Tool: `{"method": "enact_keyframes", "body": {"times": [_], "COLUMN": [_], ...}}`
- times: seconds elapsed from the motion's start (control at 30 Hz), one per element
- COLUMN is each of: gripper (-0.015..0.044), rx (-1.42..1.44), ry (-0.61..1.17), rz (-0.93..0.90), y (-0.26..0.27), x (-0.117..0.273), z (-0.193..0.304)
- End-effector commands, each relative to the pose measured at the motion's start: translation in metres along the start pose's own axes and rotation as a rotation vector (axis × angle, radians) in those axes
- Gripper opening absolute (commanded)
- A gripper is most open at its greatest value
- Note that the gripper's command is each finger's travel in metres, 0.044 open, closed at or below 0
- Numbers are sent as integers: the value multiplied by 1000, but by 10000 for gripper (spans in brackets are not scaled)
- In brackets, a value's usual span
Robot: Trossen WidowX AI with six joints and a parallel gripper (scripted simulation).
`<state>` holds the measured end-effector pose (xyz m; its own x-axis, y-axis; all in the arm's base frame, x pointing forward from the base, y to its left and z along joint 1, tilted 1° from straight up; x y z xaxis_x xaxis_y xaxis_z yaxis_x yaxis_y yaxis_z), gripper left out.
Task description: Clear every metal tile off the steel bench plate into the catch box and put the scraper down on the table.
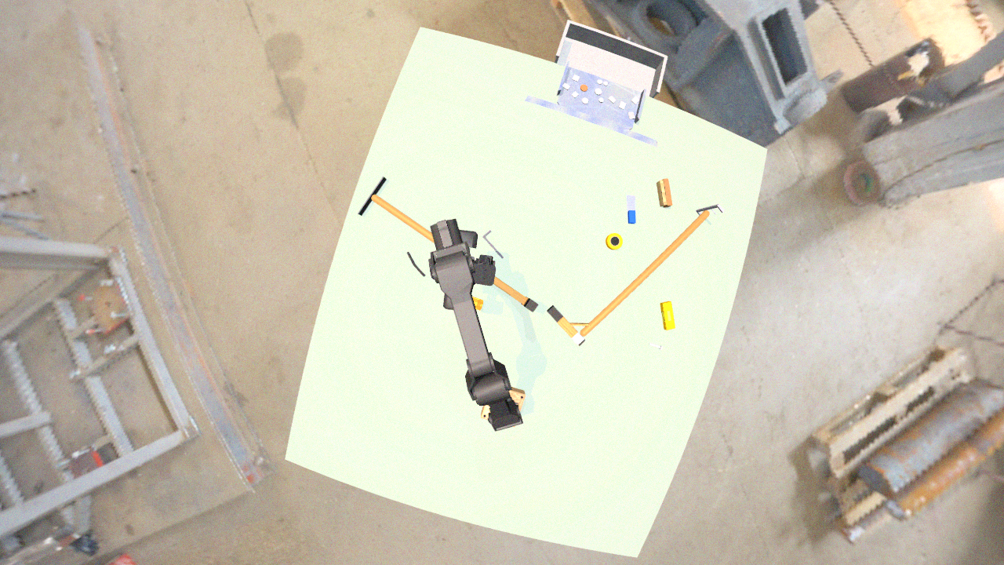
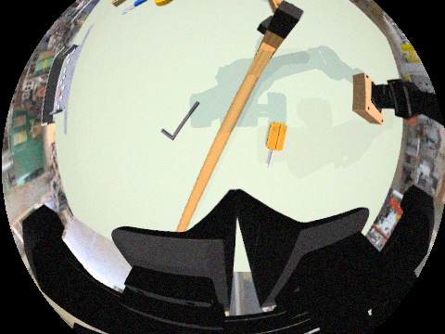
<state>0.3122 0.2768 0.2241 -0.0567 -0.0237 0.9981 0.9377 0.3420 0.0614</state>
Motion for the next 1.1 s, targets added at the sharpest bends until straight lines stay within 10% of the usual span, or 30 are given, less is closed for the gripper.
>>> {"method": "enact_keyframes", "body": {"times": [0.0, 1.07], "gripper": [0, 0], "rx": [-3, -2], "ry": [-6, -7], "rz": [0, 7], "y": [2, 7], "x": [-8, -81], "z": [0, 2]}}
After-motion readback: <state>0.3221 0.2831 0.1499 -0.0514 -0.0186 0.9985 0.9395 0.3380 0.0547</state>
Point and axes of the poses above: the point midway between the two fingers, 35 mm back from their tips, its own x axis back along the fingers, its own y axis across the jaws, z = x × y, the point moved 6 cm from there along x, back along the fingers, and after that the axes turned 1 degree about x, right-handed, at the moved point
